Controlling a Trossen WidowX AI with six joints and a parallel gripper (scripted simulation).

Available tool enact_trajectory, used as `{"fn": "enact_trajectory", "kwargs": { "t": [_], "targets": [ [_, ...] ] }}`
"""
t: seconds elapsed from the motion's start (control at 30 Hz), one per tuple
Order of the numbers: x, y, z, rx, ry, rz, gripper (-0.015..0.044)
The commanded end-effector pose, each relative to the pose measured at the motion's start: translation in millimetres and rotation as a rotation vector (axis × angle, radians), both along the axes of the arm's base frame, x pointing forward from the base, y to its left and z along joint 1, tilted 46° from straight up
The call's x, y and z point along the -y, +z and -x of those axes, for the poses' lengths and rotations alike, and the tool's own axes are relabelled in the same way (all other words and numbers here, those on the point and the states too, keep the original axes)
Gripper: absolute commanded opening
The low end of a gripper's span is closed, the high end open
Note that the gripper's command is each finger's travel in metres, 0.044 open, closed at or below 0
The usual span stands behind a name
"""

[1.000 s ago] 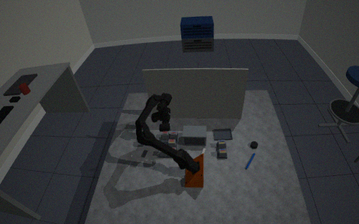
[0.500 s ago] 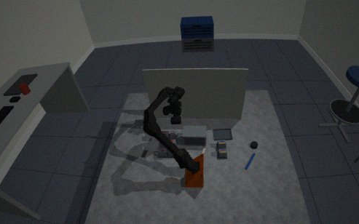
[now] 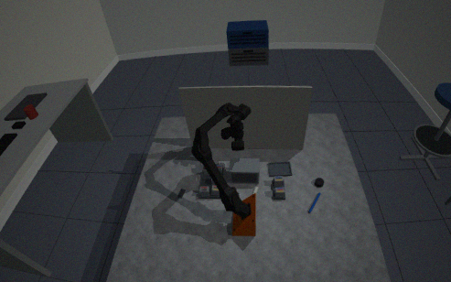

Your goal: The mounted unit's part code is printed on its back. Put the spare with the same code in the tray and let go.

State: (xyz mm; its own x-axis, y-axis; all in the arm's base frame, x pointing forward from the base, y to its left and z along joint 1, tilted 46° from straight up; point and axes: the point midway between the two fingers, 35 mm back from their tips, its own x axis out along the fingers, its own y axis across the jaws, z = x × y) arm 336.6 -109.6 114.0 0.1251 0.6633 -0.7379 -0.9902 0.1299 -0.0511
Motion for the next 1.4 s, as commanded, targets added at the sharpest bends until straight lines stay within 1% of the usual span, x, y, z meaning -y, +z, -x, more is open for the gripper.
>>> {"fn": "enact_trajectory", "kwargs": {
  "t": [0.0, 0.53, 1.1, 1.37],
  "targets": [
    [18.5, -15.6, -2.1, 0.003, 0.001, 0.003, 0.0],
    [85.2, -87.9, 3.7, 0.015, 0.015, -0.01, 0.0],
    [140.7, -173.2, 35.0, 0.04, 0.03, -0.04, 0.0],
    [141.1, -178.0, 36.1, 0.041, 0.031, -0.042, 0.0]
  ]
}}
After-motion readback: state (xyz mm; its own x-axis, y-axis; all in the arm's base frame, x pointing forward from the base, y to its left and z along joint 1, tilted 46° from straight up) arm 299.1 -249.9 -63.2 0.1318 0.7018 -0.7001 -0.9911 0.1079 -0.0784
